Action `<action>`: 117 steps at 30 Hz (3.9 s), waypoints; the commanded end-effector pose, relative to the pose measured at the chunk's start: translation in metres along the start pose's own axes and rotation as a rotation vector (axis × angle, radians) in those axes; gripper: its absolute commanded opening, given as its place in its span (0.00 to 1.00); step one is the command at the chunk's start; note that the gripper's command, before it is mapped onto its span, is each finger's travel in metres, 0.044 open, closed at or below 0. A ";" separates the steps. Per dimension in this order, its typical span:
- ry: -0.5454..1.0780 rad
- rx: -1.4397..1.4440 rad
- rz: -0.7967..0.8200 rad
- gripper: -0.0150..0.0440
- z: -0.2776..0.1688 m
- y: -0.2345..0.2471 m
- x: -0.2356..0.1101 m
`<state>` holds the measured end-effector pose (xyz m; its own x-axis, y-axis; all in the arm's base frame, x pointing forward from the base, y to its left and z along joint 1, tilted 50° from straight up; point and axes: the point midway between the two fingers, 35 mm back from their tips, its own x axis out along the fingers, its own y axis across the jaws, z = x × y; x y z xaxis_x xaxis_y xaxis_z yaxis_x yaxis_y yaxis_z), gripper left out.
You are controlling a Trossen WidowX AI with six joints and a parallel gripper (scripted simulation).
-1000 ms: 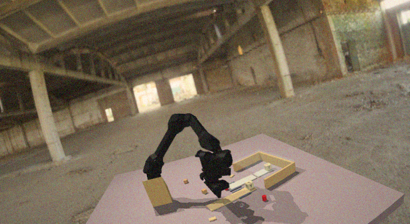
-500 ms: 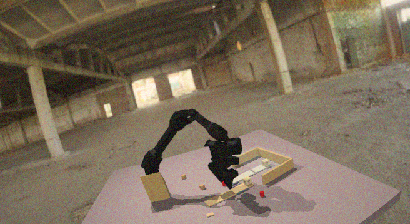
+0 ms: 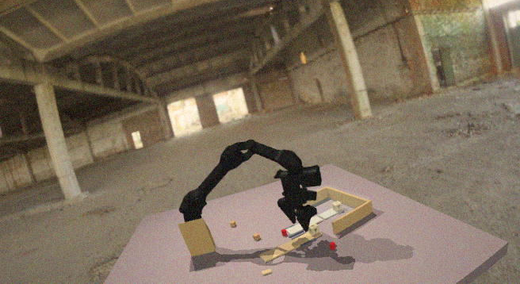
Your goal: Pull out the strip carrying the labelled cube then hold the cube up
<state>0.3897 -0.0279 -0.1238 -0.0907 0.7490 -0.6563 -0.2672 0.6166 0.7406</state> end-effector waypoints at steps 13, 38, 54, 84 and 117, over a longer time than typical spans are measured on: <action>-0.006 0.003 0.001 0.96 0.051 0.002 -0.009; -0.006 0.003 0.002 0.68 0.052 0.002 0.031; -0.002 -0.004 0.001 0.52 0.052 0.004 0.044; -0.004 0.004 0.002 0.25 0.002 0.029 0.004; -0.002 0.008 0.003 0.25 -0.081 0.071 0.002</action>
<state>0.2966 -0.0005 -0.0865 -0.0989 0.7547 -0.6485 -0.2505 0.6119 0.7502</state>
